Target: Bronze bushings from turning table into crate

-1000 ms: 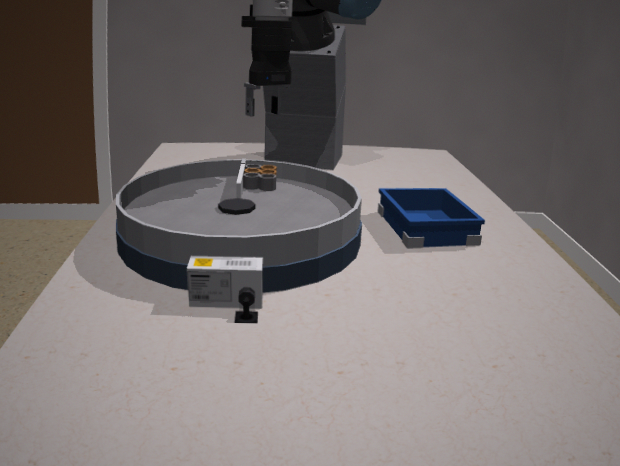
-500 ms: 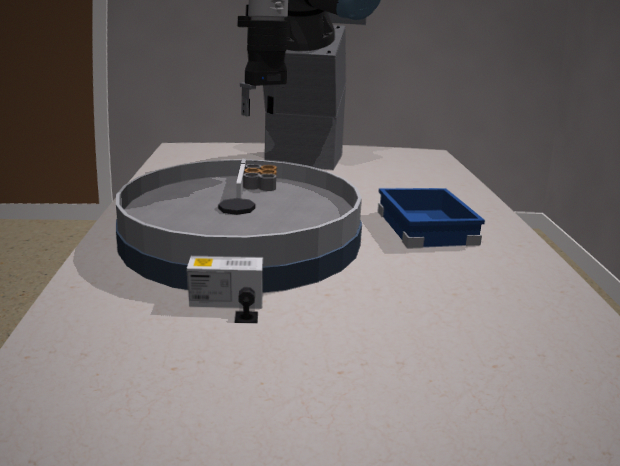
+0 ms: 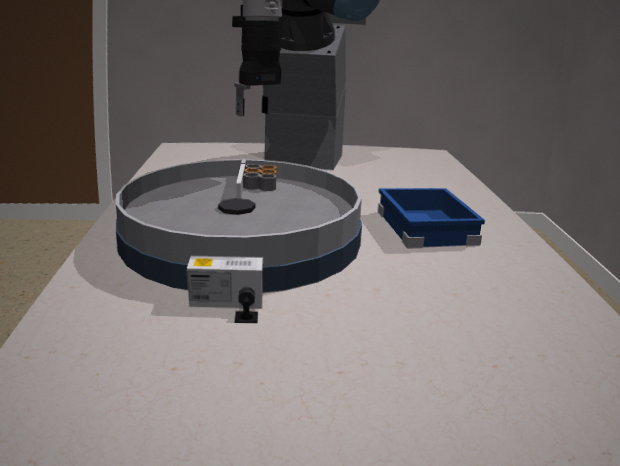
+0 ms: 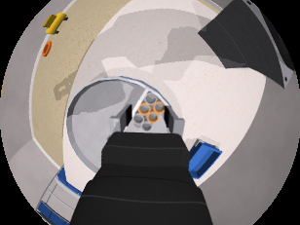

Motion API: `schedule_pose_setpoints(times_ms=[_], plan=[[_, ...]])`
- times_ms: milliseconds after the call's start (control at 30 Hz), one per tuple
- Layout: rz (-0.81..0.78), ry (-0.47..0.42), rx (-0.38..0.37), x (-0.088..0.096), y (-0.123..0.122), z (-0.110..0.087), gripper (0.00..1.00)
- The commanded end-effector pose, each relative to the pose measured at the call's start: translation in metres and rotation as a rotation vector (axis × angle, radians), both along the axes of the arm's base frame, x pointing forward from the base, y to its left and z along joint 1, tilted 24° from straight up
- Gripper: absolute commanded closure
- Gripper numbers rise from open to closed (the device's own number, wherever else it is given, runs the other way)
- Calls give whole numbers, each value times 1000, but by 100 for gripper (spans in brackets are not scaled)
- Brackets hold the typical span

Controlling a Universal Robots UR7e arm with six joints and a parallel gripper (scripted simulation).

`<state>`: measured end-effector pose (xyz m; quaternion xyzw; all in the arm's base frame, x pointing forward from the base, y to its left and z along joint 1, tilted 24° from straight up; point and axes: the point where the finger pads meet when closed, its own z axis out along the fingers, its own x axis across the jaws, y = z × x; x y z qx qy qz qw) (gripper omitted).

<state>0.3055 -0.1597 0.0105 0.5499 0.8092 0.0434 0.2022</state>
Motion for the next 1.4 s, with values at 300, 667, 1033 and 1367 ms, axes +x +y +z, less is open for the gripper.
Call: schedule_pose_setpoints(times_ms=[300, 667, 1033, 1367], plan=[[0, -1, -1, 0, 0, 0, 0], [0, -1, -1, 0, 0, 0, 0], [0, -1, -1, 0, 0, 0, 0], [0, -1, -1, 0, 0, 0, 0]])
